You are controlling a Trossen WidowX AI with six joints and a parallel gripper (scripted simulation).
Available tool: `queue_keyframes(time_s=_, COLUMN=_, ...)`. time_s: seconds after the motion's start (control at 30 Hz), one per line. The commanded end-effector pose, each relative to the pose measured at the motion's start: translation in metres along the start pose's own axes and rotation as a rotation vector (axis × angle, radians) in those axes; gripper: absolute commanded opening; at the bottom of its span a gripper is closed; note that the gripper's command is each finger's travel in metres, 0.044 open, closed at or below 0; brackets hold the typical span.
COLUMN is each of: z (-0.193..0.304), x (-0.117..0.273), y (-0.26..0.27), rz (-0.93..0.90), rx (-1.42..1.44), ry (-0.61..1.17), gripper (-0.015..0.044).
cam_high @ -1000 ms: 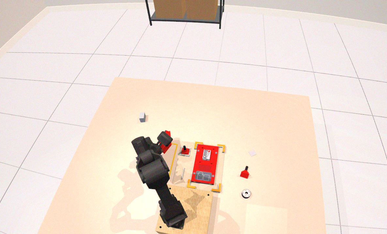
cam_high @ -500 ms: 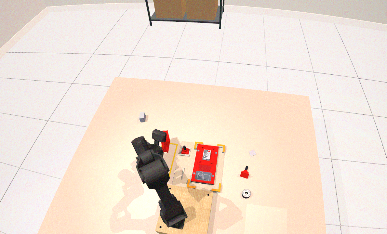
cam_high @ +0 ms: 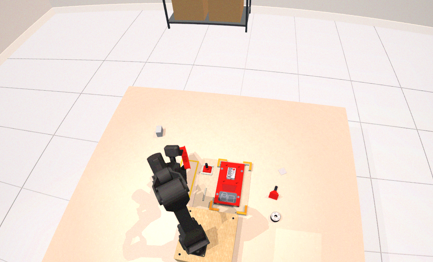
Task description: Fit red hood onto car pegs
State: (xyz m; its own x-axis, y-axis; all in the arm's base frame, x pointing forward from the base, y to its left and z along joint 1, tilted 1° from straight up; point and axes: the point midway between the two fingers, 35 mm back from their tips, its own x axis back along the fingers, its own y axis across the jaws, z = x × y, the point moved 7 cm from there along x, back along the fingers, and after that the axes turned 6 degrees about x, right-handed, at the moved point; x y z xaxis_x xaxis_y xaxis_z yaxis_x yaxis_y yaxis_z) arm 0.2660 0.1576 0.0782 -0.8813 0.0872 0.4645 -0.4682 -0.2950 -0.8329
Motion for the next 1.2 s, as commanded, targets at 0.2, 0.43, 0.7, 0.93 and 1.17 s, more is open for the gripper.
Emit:
queue_keyframes(time_s=0.2, z=-0.001, x=-0.001, y=0.004, rz=0.0, rx=0.283, ry=0.005, gripper=0.0)
queue_keyframes(time_s=0.43, z=-0.004, x=-0.002, y=0.01, rz=-0.001, rx=0.491, ry=0.005, gripper=0.0)
queue_keyframes(time_s=0.7, z=-0.008, x=-0.005, y=0.019, rz=-0.002, rx=0.729, ry=0.005, gripper=0.0)
queue_keyframes(time_s=0.93, z=-0.013, x=-0.008, y=0.032, rz=-0.003, rx=0.938, ry=0.004, gripper=0.0)
queue_keyframes(time_s=1.17, z=-0.018, x=-0.009, y=0.047, rz=-0.004, rx=1.147, ry=0.003, gripper=0.0)
